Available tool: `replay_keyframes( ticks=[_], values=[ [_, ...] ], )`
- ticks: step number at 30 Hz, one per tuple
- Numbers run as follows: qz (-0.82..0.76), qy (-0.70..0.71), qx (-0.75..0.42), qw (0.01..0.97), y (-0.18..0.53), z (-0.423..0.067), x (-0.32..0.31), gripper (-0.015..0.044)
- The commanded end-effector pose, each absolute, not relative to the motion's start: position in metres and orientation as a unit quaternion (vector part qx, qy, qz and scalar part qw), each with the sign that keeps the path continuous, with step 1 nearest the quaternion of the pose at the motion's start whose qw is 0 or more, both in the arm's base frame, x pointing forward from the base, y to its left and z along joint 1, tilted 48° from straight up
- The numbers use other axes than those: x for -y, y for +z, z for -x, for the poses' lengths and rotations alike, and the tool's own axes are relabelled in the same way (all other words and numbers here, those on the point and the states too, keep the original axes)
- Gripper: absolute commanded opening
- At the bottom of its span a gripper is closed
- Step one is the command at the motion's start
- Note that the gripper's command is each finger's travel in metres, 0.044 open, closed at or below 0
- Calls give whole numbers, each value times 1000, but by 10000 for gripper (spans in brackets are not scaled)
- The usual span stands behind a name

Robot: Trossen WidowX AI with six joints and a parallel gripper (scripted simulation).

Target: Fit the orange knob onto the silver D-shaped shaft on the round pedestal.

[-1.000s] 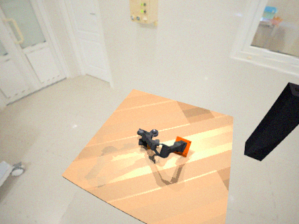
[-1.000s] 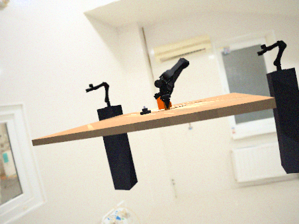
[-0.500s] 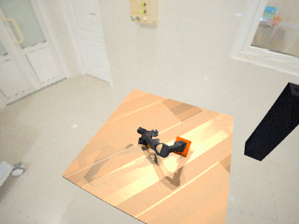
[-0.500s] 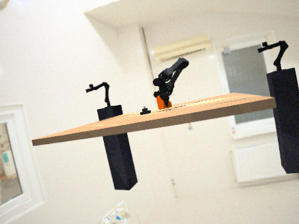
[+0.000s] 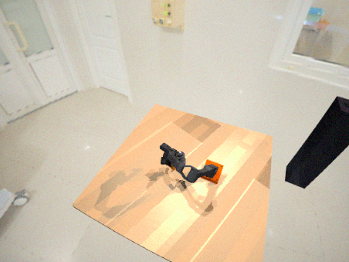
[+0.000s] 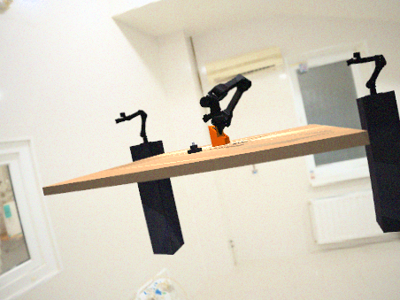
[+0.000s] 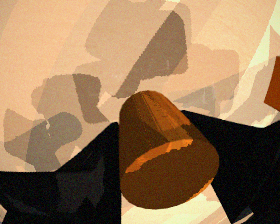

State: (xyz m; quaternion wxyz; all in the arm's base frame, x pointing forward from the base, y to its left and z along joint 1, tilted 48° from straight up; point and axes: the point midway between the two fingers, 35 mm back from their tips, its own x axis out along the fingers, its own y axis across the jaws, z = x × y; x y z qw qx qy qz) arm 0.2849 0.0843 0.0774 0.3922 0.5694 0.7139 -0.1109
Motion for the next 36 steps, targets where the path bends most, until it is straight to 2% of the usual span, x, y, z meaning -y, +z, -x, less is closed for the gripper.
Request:
replay_keyframes(
  ticks=[1, 23, 36],
  values=[
    [-569, -111, -712, 396, 86, -288, -73, 0],
    [-571, -106, -715, 389, 130, -290, -24, 0],
    [-571, -107, -714, 391, 98, -303, -7, 0]
  ],
)
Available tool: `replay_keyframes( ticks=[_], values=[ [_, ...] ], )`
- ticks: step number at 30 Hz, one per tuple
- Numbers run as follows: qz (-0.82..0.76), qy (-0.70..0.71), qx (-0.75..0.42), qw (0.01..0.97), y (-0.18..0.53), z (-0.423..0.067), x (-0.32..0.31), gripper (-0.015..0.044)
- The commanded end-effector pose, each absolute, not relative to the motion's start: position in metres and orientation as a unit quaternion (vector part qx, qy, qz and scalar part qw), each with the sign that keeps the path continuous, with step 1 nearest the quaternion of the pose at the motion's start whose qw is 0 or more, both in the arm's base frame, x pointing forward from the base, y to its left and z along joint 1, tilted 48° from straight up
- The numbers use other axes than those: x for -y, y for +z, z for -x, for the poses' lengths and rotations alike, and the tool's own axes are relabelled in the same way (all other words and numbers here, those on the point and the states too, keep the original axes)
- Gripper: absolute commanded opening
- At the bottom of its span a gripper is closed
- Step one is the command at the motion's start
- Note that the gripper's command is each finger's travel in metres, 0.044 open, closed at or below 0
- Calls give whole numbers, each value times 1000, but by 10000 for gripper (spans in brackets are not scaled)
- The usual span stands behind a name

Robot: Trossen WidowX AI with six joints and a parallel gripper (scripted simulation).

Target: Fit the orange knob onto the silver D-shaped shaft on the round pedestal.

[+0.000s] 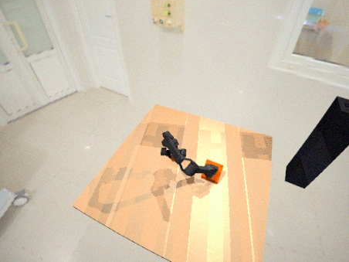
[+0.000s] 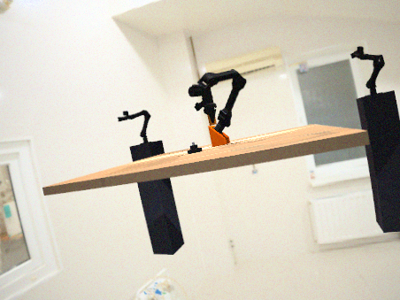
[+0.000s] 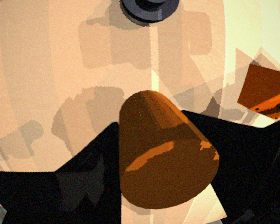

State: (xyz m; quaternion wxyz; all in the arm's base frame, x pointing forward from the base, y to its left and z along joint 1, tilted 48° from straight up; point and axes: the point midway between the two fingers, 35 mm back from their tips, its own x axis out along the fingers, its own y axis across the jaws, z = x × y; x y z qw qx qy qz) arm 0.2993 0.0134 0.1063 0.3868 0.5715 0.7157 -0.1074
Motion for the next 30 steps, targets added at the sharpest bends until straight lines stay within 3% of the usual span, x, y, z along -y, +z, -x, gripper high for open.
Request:
replay_keyframes(
  ticks=[1, 30],
  values=[
    [-571, -108, -714, 391, 95, -304, -6, 0],
    [-570, -108, -714, 392, 8, -316, 33, 0]
  ],
)
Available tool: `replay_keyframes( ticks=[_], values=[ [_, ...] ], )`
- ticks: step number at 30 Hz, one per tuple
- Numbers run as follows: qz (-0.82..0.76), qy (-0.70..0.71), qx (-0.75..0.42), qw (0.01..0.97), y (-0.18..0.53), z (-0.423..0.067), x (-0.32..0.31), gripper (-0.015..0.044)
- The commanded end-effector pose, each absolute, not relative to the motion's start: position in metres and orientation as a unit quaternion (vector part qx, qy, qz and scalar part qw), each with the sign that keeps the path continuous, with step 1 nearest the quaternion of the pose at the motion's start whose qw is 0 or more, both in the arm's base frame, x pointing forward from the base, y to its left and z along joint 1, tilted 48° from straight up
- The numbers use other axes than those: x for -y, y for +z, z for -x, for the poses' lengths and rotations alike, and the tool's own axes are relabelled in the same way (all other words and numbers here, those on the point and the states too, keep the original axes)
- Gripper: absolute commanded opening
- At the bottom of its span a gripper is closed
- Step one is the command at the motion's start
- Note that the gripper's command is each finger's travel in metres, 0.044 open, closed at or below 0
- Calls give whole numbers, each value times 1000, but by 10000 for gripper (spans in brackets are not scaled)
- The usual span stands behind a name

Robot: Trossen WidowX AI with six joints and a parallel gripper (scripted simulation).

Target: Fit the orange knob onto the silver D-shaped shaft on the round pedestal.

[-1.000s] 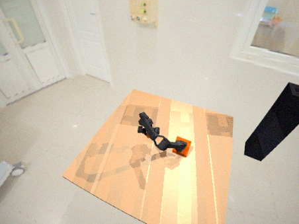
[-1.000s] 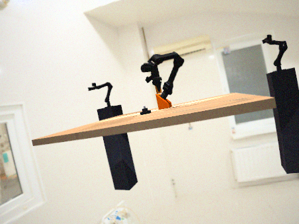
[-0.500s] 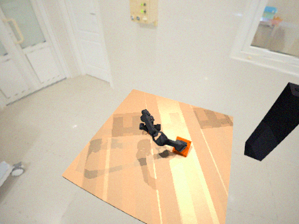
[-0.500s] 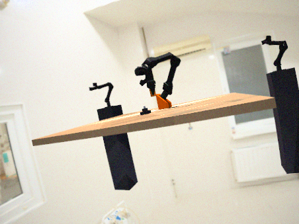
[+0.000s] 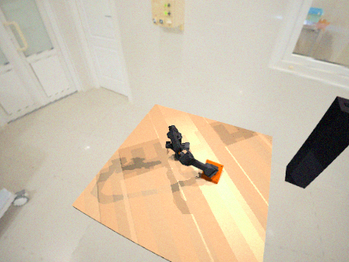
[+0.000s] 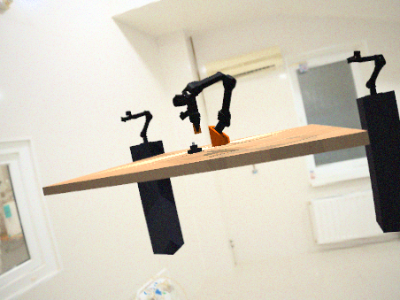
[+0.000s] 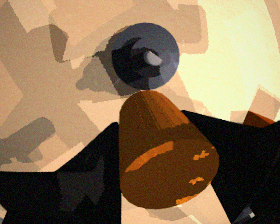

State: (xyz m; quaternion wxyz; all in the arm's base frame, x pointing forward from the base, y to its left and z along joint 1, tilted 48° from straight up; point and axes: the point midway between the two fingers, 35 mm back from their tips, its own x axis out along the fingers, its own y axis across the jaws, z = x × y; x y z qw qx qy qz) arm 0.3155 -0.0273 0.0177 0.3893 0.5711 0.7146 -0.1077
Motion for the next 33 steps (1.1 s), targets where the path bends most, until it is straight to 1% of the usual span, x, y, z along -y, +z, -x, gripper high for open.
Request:
replay_keyframes(
  ticks=[1, 10, 15, 33],
  values=[
    [-570, -108, -714, 392, 5, -316, 34, 0],
    [-570, -107, -714, 392, -22, -314, 44, 0],
    [-576, -117, -712, 384, -24, -314, 45, 0],
    [-651, -284, -664, 236, -27, -315, 47, 0]
  ],
)
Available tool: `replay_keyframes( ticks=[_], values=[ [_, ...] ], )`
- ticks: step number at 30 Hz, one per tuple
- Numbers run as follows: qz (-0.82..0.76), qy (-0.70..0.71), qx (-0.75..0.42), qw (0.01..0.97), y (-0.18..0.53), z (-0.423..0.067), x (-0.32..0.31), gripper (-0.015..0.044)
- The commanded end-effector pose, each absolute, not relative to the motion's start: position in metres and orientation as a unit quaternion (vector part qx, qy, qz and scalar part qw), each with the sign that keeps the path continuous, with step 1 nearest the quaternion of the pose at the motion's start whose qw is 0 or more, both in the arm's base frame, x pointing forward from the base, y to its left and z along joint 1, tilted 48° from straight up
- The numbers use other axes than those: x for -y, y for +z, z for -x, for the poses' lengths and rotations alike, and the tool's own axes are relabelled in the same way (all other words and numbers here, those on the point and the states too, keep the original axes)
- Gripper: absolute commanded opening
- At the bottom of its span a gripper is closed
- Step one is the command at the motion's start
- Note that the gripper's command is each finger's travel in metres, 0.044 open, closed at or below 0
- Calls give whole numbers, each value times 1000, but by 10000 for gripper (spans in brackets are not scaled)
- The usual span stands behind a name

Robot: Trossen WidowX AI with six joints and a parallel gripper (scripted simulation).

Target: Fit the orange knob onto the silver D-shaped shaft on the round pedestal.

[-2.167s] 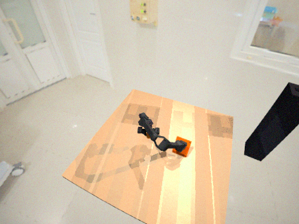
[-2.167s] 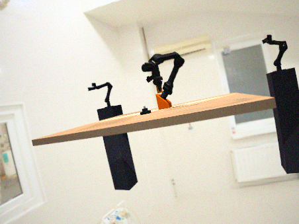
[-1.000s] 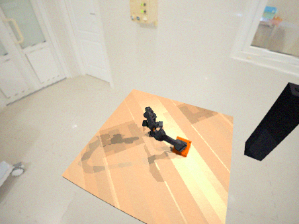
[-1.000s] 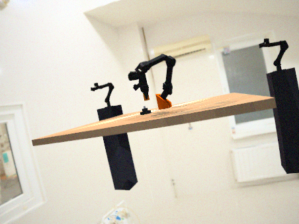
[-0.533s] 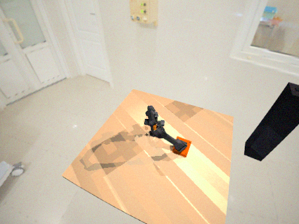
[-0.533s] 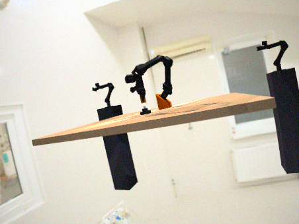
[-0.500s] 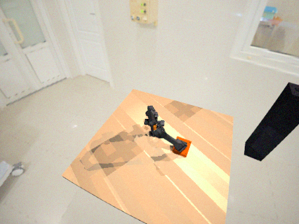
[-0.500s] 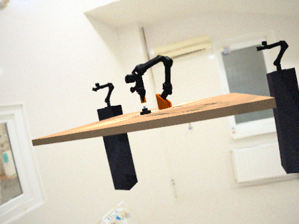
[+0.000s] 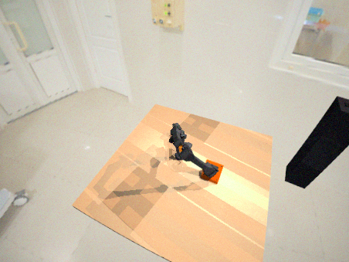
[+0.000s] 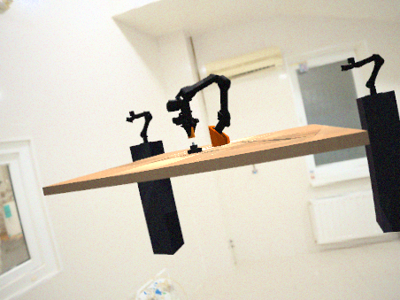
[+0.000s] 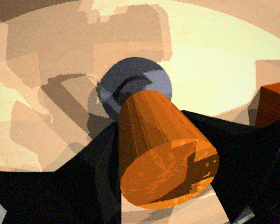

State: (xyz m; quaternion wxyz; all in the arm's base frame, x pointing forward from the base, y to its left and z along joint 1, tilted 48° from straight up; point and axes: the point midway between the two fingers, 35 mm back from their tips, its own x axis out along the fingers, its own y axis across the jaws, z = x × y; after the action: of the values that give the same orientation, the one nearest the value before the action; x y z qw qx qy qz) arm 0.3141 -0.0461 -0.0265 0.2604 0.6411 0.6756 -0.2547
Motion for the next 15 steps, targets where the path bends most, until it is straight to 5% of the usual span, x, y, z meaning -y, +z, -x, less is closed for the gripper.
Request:
replay_keyframes(
  ticks=[1, 15],
  values=[
    [-654, -292, -660, 227, -27, -315, 47, 0],
    [-684, -409, -595, 103, -24, -313, 45, 0]
  ],
)
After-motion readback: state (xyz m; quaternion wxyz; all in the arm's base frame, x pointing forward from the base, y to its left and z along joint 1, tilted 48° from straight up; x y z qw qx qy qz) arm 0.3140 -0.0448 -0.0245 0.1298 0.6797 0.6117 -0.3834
